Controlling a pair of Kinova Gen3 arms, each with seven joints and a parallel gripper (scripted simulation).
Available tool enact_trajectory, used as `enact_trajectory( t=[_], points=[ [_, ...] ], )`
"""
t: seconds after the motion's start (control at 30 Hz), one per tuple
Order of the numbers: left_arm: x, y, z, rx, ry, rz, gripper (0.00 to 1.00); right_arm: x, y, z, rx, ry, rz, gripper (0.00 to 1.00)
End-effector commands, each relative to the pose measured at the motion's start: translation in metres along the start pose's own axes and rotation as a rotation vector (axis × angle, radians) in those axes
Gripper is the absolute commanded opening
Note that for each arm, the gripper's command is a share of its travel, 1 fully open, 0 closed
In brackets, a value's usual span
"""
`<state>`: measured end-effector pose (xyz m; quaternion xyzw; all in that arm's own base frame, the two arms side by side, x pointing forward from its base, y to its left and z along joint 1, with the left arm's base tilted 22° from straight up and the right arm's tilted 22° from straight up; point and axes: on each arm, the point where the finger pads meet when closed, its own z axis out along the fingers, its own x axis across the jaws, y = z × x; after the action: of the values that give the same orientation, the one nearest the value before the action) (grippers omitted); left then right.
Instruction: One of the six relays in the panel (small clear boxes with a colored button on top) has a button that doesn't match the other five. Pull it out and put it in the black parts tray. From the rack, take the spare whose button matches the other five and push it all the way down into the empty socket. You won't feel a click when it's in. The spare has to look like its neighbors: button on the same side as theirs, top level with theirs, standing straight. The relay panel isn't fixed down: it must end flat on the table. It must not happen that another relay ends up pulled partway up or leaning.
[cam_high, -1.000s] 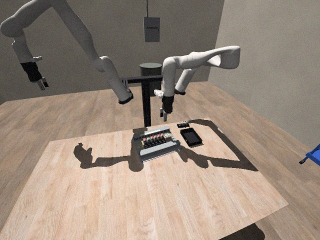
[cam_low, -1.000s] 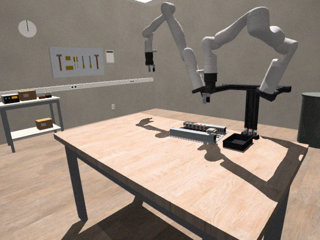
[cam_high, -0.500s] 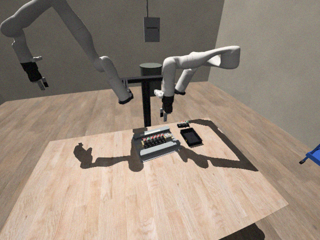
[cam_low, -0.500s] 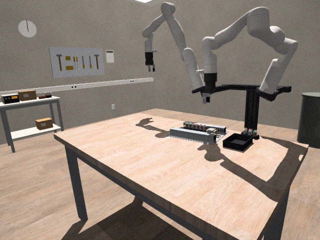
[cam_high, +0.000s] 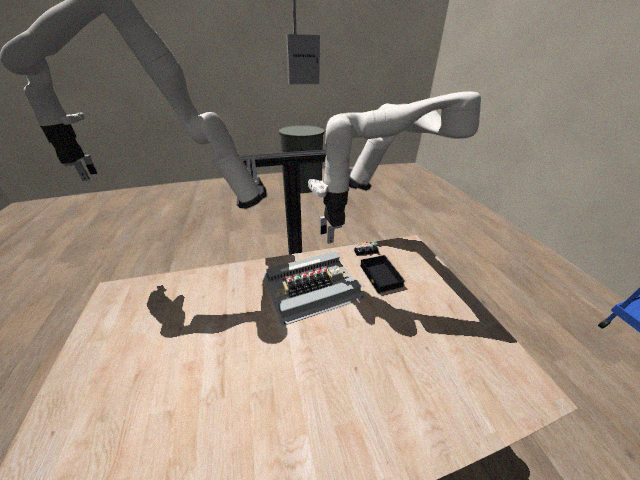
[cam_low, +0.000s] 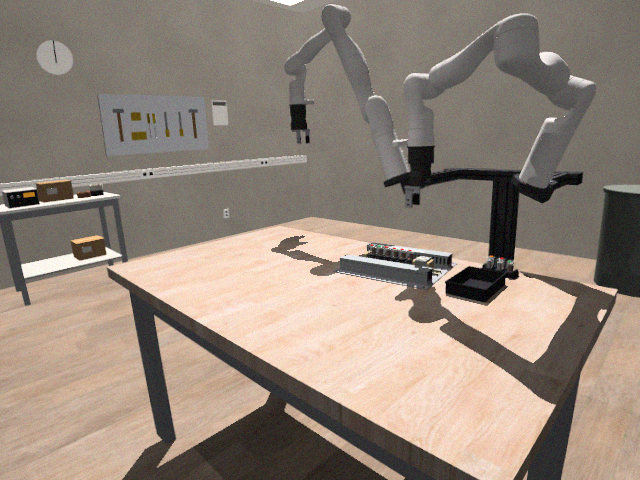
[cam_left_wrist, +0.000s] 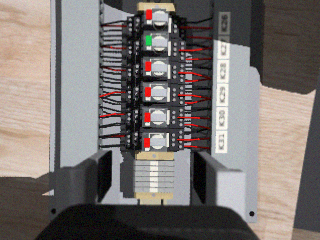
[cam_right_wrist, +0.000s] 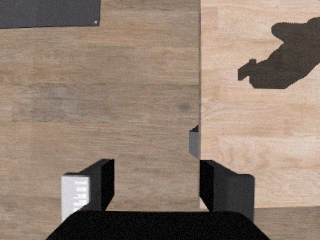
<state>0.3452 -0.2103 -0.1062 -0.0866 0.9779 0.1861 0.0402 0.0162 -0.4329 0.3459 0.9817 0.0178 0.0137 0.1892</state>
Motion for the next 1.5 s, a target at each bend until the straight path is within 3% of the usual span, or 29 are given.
enact_trajectory(
  t=[0.0,0.5,1.47],
  points=[
    [0.0,0.0,-0.001,0.001,-0.001,0.0,1.0,0.0,0.0,0.0,-0.001,0.0,0.0,1.0],
    [0.0,-0.045,0.039,0.001,-0.001,0.0,1.0,0.0,0.0,0.0,-0.001,0.0,0.0,1.0],
    [-0.001,-0.112,0.097,0.001,-0.001,0.0,1.0,0.0,0.0,0.0,-0.001,0.0,0.0,1.0]
  ],
)
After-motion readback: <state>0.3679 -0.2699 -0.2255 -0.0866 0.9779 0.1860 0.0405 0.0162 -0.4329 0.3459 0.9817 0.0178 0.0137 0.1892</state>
